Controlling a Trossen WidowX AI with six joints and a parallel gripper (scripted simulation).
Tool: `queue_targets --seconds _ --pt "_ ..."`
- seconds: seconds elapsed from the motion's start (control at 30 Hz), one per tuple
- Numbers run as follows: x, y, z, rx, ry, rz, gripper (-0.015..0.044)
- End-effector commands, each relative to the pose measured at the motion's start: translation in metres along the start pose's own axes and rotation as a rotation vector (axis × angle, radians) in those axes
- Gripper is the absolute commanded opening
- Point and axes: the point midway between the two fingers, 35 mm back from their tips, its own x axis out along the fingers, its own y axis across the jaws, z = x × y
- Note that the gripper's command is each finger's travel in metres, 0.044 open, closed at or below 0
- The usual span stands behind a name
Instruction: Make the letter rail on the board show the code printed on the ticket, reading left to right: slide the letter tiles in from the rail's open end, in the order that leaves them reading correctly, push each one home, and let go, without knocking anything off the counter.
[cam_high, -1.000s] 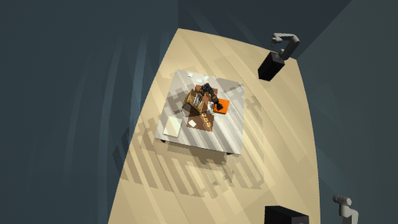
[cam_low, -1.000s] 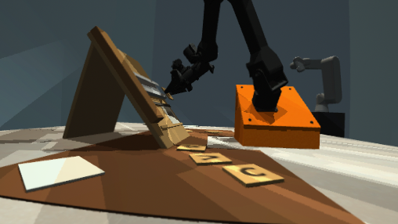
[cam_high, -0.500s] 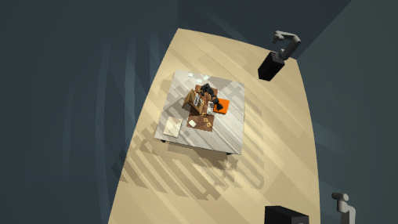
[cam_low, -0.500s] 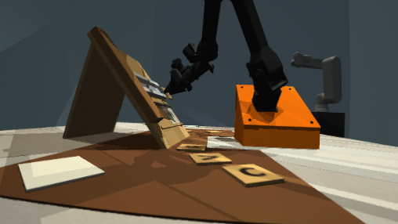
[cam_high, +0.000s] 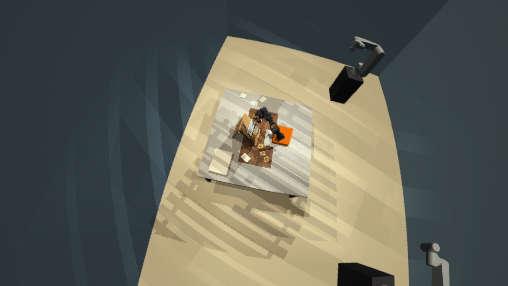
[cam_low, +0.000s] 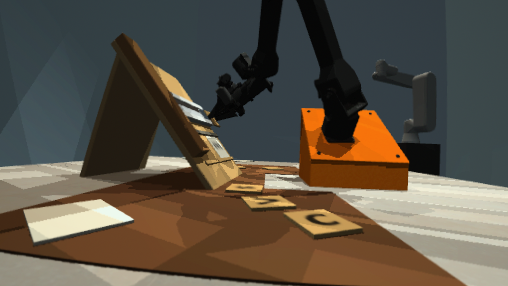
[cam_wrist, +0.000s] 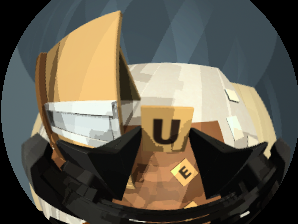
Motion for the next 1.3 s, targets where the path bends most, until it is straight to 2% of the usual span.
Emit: queue_targets --seconds 0.0,1.27 --pt "0.0 0.003 -0.002 0.008 0.003 -0.003 0.0" --pt "0.0 0.022 -0.002 0.01 0.003 -0.003 0.0"
